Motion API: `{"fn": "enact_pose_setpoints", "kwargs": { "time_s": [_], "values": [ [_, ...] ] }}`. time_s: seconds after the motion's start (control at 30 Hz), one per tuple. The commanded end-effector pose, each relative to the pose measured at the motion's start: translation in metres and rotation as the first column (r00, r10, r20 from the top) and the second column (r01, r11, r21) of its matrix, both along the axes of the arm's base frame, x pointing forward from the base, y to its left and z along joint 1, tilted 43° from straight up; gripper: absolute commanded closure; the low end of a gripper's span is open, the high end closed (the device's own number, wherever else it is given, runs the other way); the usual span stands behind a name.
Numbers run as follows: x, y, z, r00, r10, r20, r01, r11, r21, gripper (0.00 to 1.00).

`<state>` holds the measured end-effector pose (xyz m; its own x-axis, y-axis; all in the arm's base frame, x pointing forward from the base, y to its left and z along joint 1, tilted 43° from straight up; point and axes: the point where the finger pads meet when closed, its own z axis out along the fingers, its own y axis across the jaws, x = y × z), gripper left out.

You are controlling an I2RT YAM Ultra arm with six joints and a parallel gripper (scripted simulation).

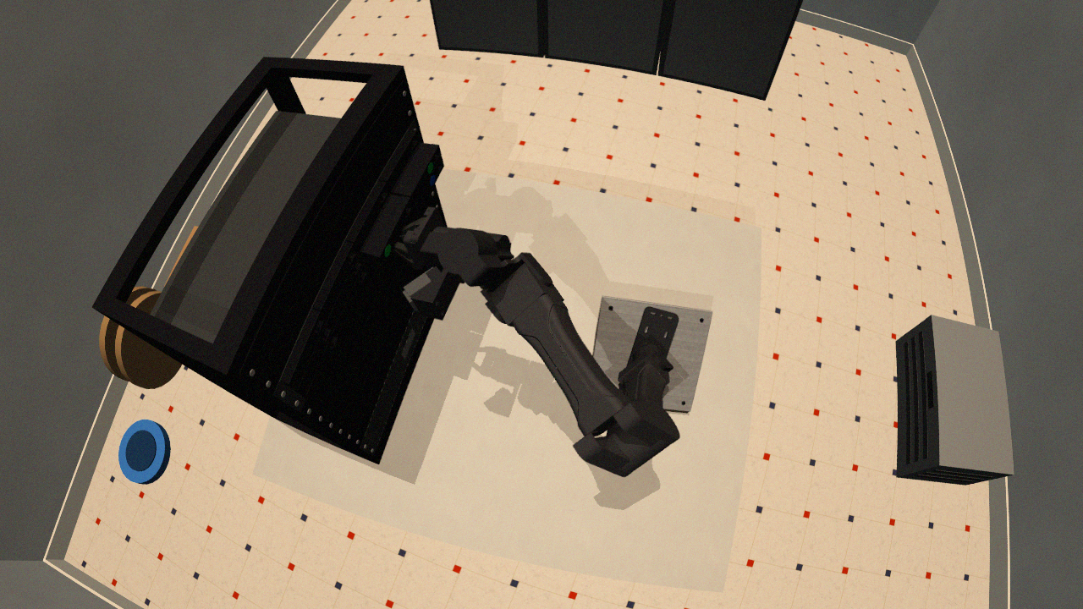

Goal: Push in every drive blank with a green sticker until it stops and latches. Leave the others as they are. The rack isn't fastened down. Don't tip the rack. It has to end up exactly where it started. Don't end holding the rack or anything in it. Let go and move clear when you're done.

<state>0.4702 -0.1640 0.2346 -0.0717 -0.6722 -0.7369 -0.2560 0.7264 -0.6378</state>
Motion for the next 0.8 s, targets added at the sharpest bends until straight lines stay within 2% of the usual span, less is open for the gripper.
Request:
{"fn": "enact_pose_setpoints", "kwargs": {
  "time_s": [0.0, 0.77],
  "values": [
    [0.0164, -0.0402, 0.0566, 0.982, -0.108, 0.156, 0.125, 0.987, -0.102, 1.0],
    [0.0127, -0.0404, 0.0571, 0.982, -0.108, 0.157, 0.125, 0.987, -0.103, 1.0]
  ]
}}
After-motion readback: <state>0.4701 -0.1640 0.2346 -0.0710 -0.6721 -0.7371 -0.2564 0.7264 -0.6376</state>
